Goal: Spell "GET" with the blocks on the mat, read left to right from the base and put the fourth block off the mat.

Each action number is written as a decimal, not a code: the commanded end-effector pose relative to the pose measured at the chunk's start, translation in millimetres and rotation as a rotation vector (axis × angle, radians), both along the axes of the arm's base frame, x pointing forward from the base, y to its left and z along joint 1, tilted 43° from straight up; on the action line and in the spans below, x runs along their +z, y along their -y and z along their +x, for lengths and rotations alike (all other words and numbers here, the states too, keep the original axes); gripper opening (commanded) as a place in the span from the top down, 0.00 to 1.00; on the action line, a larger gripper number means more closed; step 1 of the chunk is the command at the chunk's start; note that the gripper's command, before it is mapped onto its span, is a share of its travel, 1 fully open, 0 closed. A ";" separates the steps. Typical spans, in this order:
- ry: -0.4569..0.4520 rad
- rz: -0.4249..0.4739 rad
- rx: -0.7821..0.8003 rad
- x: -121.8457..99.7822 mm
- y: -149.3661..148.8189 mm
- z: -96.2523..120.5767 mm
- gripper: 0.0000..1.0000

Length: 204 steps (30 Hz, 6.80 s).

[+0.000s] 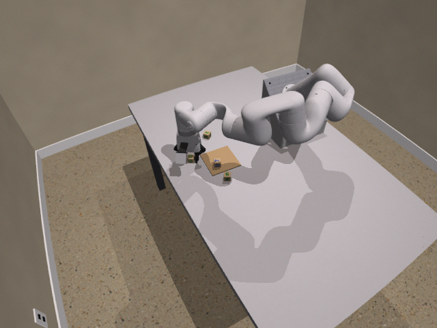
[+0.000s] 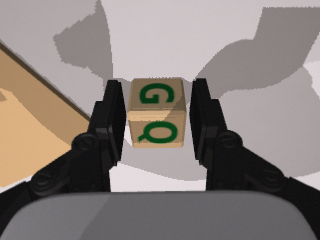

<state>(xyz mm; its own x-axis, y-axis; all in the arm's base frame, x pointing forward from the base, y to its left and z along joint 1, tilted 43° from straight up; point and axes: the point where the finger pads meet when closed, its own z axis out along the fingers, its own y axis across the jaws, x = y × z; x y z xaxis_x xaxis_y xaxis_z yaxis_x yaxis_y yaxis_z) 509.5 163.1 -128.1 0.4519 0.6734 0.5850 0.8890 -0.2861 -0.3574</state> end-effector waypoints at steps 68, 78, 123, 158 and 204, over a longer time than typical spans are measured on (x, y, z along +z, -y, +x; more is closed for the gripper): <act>0.003 -0.002 -0.003 74.2 70.2 8.6 0.73; -0.024 -0.005 -0.032 73.0 69.2 8.4 0.73; -0.561 0.047 -0.866 43.7 42.8 2.9 0.73; -0.025 0.509 -1.325 41.3 41.2 -2.0 0.73; -0.025 0.509 -1.325 4.6 7.1 -5.5 0.73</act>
